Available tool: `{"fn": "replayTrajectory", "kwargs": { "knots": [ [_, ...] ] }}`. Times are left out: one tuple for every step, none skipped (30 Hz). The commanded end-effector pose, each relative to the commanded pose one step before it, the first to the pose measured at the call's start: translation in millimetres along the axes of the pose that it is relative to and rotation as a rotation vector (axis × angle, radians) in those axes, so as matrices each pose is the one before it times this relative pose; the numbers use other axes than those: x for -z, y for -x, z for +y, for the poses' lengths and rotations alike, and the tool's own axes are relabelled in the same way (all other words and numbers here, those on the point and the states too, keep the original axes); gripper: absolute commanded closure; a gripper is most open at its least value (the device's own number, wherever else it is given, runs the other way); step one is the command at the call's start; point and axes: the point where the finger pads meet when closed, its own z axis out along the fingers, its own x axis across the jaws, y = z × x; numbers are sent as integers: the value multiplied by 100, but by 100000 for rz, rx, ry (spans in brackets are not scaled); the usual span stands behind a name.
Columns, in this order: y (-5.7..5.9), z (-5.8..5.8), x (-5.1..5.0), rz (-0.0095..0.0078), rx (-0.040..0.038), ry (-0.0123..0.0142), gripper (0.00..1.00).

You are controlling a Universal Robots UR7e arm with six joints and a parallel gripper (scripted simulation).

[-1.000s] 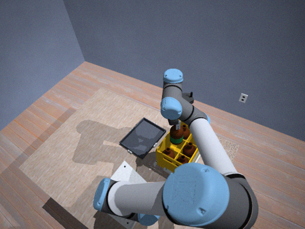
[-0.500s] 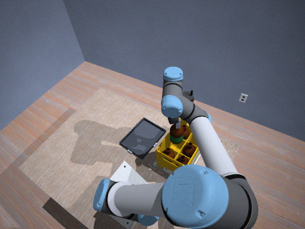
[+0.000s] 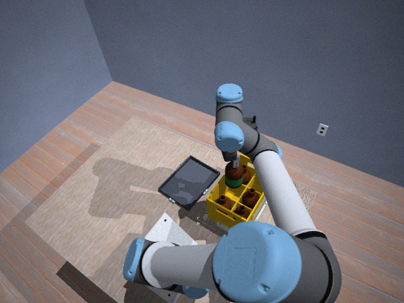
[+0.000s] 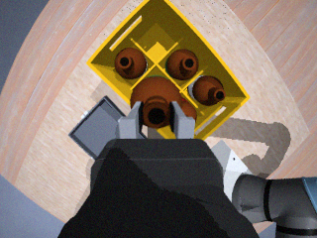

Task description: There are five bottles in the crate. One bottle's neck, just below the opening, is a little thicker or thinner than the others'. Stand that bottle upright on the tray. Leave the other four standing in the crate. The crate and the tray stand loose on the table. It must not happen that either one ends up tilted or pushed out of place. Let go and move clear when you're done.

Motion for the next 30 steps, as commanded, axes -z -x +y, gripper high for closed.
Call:
{"fn": "replayTrajectory", "kwargs": {
  "knots": [
    [16, -14, 406, -69, -49, -35, 100],
    [0, 0, 100, 0, 0, 0, 100],
    [0, 0, 95, 0, 0, 0, 100],
    [0, 0, 90, 0, 0, 0, 100],
    [0, 0, 85, 0, 0, 0, 100],
    [0, 0, 79, 0, 0, 0, 100],
    [0, 0, 73, 0, 0, 0, 100],
    [0, 0, 67, 0, 0, 0, 100],
    [0, 0, 60, 0, 0, 0, 100],
    [0, 0, 54, 0, 0, 0, 100],
    [0, 0, 48, 0, 0, 0, 100],
    [0, 0, 41, 0, 0, 0, 100],
    [0, 0, 35, 0, 0, 0, 100],
    [0, 0, 29, 0, 0, 0, 100],
    [0, 0, 0, 0, 0, 0, 100],
    [0, 0, 0, 0, 0, 0, 100],
    [0, 0, 24, 0, 0, 0, 100],
    [0, 0, 19, 0, 0, 0, 100],
    [0, 0, 14, 0, 0, 0, 100],
    [0, 0, 10, 0, 0, 0, 100],
    [0, 0, 6, 0, 0, 0, 100],
    [0, 0, 3, 0, 0, 0, 100],
    [0, 0, 1, 0, 0, 0, 100],
    [0, 0, 0, 0, 0, 0, 100],
    [0, 0, 0, 0, 0, 0, 100],
    [0, 0, 0, 0, 0, 0, 100],
    [0, 0, 0, 0, 0, 0, 100],
    [0, 0, 0, 0, 0, 0, 100],
    [0, 0, 0, 0, 0, 0, 100],
    [0, 0, 0, 0, 0, 0, 100]
  ]
}}
